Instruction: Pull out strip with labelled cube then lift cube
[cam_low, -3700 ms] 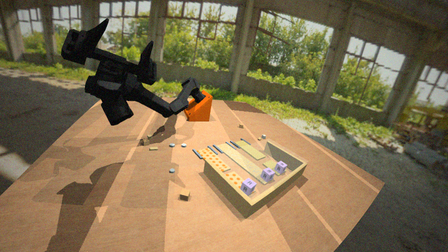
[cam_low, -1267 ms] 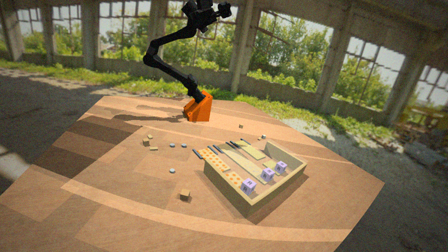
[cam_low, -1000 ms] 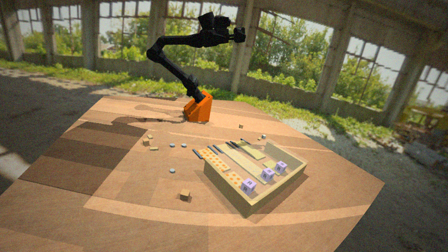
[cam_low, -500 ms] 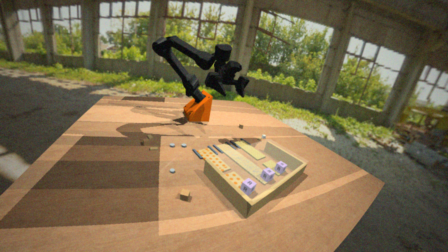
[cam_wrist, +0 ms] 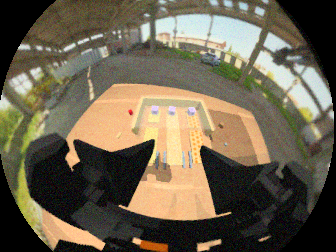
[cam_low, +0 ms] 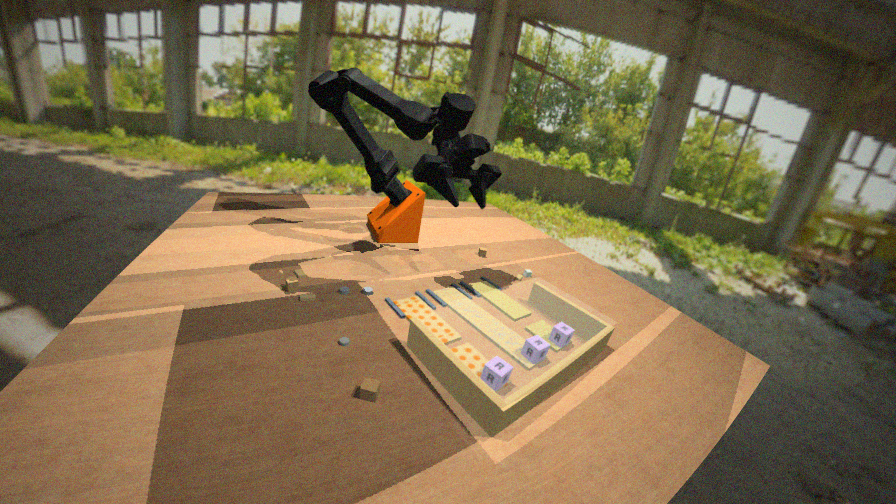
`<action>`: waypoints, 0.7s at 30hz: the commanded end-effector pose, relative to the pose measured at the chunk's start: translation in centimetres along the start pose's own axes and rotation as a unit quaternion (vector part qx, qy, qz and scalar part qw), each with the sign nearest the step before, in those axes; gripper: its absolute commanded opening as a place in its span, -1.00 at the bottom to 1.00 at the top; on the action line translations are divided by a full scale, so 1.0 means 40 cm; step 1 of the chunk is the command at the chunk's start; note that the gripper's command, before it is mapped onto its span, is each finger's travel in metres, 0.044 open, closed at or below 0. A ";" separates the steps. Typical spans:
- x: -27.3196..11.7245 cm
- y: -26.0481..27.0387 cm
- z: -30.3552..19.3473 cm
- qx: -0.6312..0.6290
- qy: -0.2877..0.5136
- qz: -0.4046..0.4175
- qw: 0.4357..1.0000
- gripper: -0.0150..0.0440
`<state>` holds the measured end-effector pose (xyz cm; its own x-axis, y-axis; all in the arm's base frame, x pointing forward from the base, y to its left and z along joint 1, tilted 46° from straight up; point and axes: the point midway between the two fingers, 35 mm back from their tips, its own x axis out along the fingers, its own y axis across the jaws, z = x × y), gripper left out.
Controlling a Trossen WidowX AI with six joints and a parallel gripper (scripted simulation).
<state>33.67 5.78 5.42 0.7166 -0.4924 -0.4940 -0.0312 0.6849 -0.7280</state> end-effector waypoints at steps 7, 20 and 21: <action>0.175 -0.005 -0.045 -0.034 0.238 0.035 0.970 -0.38; 0.248 -0.056 -0.115 -0.060 0.412 0.040 0.908 -0.49; 0.248 -0.056 -0.115 -0.060 0.412 0.040 0.908 -0.49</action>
<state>37.79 0.50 1.45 0.2507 -0.6799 -0.6891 -0.1441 0.6777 -0.7211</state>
